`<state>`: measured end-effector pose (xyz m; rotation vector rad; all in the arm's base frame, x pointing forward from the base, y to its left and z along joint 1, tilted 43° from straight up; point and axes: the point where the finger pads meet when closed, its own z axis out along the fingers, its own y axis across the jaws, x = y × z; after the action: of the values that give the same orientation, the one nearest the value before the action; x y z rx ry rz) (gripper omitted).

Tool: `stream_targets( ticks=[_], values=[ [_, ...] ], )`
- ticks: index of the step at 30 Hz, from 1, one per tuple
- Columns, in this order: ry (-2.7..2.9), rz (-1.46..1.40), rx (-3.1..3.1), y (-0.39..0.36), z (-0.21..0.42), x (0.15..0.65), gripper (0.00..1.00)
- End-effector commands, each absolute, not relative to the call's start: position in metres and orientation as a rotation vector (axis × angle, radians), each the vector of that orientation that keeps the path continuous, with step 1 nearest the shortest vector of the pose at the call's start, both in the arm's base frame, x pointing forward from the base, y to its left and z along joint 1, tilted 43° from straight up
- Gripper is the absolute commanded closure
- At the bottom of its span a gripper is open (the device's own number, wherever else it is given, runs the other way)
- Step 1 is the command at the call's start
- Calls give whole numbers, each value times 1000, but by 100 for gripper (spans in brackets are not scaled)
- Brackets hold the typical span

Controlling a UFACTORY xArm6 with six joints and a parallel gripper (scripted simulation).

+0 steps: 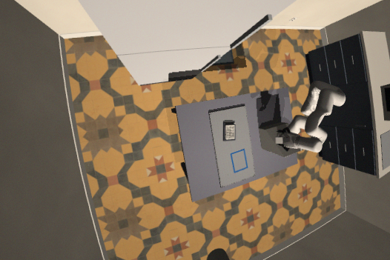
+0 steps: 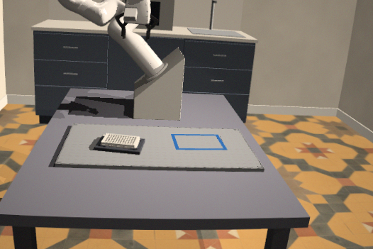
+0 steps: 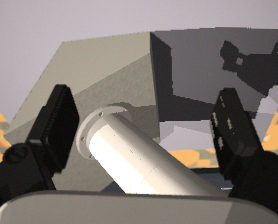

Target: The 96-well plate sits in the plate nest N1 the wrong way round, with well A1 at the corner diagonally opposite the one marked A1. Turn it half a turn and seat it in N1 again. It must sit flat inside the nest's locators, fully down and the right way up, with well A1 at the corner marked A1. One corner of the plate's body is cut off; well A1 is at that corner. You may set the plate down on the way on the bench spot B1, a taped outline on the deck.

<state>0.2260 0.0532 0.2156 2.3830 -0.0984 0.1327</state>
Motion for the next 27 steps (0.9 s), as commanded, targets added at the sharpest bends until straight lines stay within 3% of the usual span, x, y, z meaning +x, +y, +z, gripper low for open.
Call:
stream_targets(
  ticks=[1,17,27],
  values=[
    [-99,135,2385,54,216,227,0],
    [-99,135,2385,54,216,227,0],
    [142,46,2364,45,208,269,0]
  ],
)
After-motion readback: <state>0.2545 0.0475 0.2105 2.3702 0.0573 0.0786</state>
